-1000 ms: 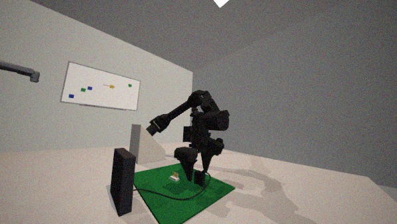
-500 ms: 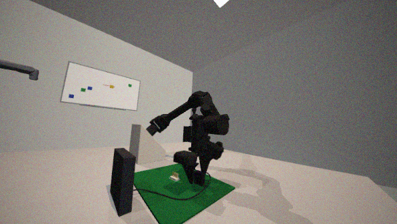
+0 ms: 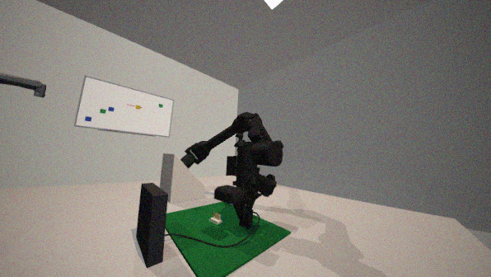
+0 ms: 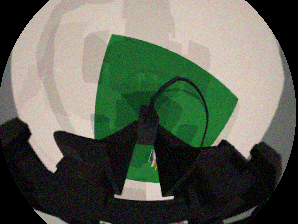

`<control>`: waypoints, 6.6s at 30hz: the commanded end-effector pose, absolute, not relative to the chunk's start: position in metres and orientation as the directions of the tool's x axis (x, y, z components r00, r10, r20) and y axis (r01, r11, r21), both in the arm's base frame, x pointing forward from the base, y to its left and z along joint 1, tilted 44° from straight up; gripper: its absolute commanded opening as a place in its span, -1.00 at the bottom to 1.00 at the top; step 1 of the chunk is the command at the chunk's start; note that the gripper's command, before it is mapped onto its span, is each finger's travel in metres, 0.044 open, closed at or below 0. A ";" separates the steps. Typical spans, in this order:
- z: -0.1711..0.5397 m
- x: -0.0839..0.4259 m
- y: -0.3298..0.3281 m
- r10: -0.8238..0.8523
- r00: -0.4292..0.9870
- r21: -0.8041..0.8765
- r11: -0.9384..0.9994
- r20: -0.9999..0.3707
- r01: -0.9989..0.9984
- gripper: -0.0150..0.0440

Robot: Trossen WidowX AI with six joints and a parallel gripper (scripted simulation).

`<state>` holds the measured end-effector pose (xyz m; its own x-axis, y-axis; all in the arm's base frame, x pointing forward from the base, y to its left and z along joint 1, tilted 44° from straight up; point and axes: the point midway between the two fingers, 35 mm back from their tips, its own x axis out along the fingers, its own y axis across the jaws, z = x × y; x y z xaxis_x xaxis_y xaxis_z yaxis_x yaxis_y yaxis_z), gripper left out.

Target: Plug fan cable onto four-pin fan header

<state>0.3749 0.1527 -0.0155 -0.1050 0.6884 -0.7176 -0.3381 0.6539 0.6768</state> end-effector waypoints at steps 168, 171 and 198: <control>-0.033 0.318 0.096 0.690 -0.098 -0.683 -0.668 -0.717 0.295 -0.49; -0.033 0.318 0.096 0.690 -0.098 -0.683 -0.668 -0.717 0.295 -0.49; -0.037 0.317 0.100 0.690 -0.098 -0.683 -0.668 -0.717 0.295 -0.49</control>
